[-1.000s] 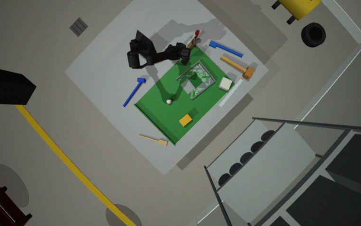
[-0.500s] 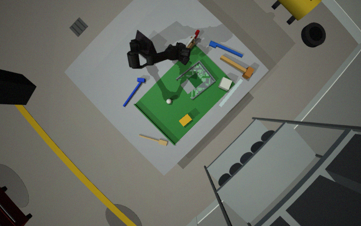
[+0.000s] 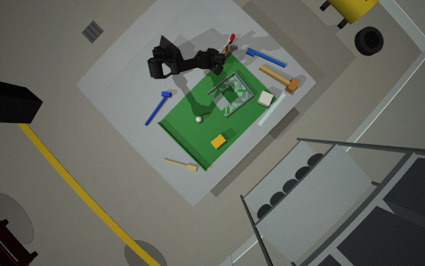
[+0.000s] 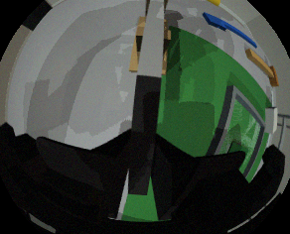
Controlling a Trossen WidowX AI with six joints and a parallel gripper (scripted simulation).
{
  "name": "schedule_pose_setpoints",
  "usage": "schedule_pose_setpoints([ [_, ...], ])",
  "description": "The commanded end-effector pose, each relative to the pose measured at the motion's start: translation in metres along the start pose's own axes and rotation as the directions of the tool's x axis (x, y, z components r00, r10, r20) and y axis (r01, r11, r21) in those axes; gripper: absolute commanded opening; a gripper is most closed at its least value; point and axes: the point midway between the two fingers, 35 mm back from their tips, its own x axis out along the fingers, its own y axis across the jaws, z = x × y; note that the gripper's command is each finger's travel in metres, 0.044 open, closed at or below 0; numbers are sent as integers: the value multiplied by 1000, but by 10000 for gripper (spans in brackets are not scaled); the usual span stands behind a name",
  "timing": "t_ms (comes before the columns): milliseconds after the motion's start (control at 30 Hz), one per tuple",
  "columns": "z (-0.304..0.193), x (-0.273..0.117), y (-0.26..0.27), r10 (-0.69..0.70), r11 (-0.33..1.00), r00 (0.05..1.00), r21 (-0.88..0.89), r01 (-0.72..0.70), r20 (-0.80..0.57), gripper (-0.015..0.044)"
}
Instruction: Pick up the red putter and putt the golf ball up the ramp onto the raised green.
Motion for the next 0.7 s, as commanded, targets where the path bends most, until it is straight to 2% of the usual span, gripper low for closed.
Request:
schedule_pose_setpoints([
  [0,12,-35,-5,-18,1000,1000,5,18,26,0],
  [200,21,-77,0,-16,1000,1000,4,16,25,0],
  [367,19,-71,0,-19,1000,1000,-1,19,14,0],
  [667,-30,-93,-17,-43,965,999,261,41,1,0],
])
